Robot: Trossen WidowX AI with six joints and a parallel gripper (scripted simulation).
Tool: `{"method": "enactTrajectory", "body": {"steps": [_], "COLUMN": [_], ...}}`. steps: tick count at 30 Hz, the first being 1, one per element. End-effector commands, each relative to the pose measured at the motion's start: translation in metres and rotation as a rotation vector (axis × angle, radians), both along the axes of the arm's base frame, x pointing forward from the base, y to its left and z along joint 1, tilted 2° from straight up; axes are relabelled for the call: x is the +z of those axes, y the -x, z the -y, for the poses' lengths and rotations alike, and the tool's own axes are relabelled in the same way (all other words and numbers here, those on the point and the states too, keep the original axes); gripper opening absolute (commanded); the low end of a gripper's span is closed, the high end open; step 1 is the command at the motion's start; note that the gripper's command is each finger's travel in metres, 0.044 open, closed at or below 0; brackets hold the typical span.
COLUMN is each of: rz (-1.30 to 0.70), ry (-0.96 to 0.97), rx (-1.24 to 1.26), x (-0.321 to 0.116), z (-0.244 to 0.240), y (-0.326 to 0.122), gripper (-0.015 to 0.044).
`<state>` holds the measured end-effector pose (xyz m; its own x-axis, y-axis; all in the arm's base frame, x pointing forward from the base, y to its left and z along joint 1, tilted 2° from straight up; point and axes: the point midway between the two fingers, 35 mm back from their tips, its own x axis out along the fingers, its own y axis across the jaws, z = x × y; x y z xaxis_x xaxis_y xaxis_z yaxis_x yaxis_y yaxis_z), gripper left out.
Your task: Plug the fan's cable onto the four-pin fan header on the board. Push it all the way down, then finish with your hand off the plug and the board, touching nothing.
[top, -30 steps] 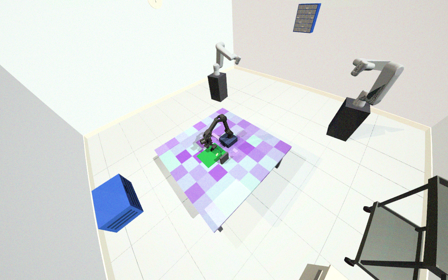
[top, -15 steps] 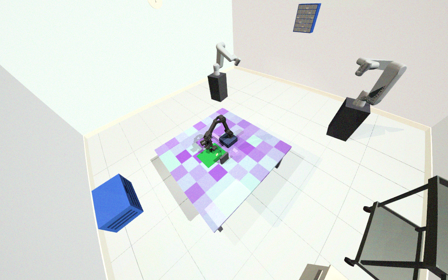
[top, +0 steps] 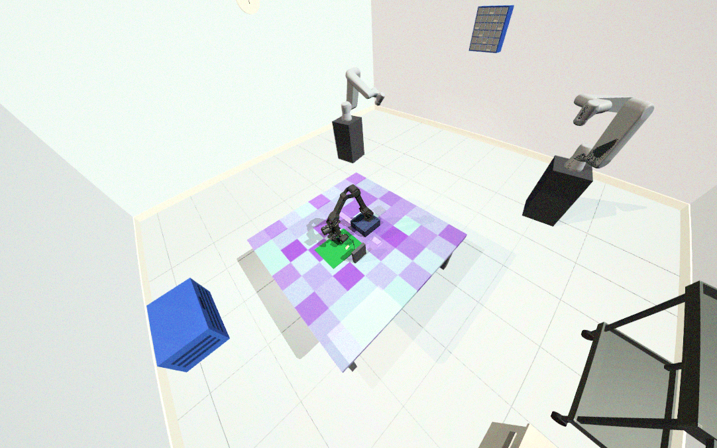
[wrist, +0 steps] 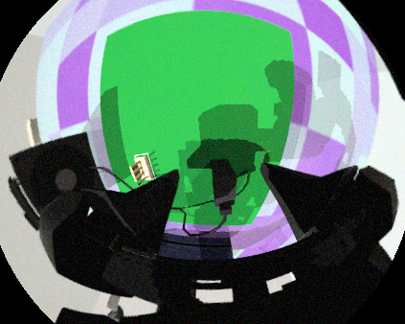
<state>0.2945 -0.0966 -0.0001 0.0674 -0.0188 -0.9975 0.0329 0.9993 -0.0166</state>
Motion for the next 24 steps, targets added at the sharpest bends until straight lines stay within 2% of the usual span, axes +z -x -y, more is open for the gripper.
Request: {"method": "enactTrajectory", "body": {"steps": [1,17,21,24], "rz": [0.0,0.0,0.0,-0.003], "ry": [0.0,0.0,0.0,0.001], "rx": [0.0,0.0,0.0,0.002], "x": [0.0,0.0,0.003,0.039], "z": [0.0,0.0,0.0,0.0], "y": [0.0,0.0,0.0,0.002], "gripper": [0.0414,0.0,0.0,0.0]}}
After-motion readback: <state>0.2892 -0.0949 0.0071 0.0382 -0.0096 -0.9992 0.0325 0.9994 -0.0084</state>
